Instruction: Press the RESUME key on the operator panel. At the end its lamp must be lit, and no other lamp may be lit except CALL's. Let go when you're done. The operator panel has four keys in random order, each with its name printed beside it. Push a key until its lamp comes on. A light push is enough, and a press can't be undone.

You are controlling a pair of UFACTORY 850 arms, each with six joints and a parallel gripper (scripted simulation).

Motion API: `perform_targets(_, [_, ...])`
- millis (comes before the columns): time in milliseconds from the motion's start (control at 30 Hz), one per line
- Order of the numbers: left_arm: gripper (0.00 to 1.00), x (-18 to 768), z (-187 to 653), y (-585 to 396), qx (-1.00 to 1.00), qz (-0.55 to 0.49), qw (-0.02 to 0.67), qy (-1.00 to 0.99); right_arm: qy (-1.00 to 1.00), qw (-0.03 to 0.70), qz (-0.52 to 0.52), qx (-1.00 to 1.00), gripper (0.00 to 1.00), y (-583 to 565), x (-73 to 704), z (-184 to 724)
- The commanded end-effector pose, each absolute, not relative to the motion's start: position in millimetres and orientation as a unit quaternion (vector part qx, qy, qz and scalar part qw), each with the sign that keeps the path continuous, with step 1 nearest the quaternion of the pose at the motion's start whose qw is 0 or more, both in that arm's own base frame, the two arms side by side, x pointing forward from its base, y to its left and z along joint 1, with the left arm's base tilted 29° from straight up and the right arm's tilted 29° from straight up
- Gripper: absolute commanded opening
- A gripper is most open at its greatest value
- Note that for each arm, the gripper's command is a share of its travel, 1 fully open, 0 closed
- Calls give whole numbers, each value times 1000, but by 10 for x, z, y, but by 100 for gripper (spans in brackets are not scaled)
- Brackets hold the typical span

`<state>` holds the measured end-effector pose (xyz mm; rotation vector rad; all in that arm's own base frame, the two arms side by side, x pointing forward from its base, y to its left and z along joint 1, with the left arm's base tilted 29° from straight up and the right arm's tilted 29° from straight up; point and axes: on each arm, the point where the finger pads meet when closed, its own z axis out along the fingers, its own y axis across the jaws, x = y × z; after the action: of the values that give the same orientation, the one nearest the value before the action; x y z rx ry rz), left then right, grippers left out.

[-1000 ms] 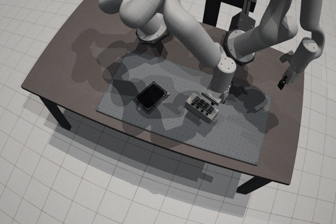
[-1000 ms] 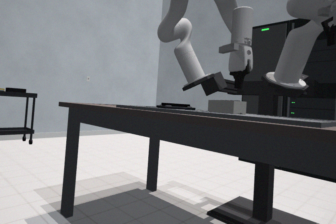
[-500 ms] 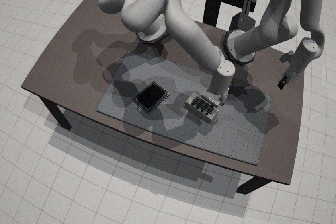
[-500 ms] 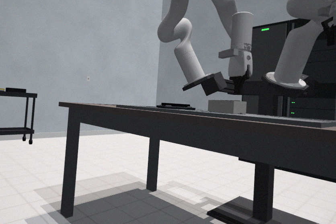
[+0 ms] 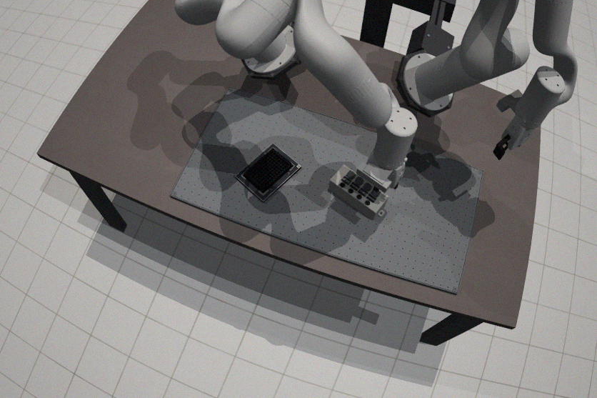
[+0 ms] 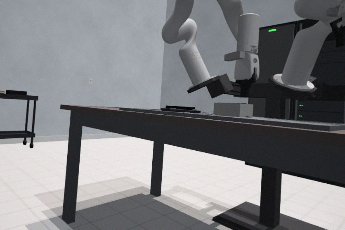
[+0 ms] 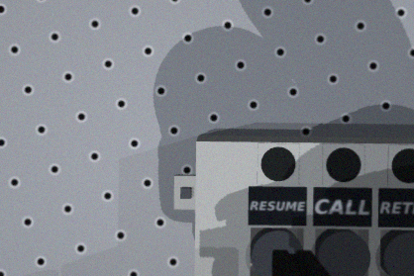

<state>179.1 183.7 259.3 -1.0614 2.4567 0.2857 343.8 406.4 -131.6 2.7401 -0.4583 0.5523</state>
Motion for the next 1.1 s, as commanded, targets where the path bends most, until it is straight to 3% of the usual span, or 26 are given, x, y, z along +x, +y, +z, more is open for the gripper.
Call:
perform_targets(0, [100,1794,2601,1841,-384,104,224,890,-160,153,193,956,0,4067,3446,-1326])
perform_targets(1067, [100,1794,2601,1841,-384,104,224,890,-160,153,193,956,0,4006,3501,-1477])
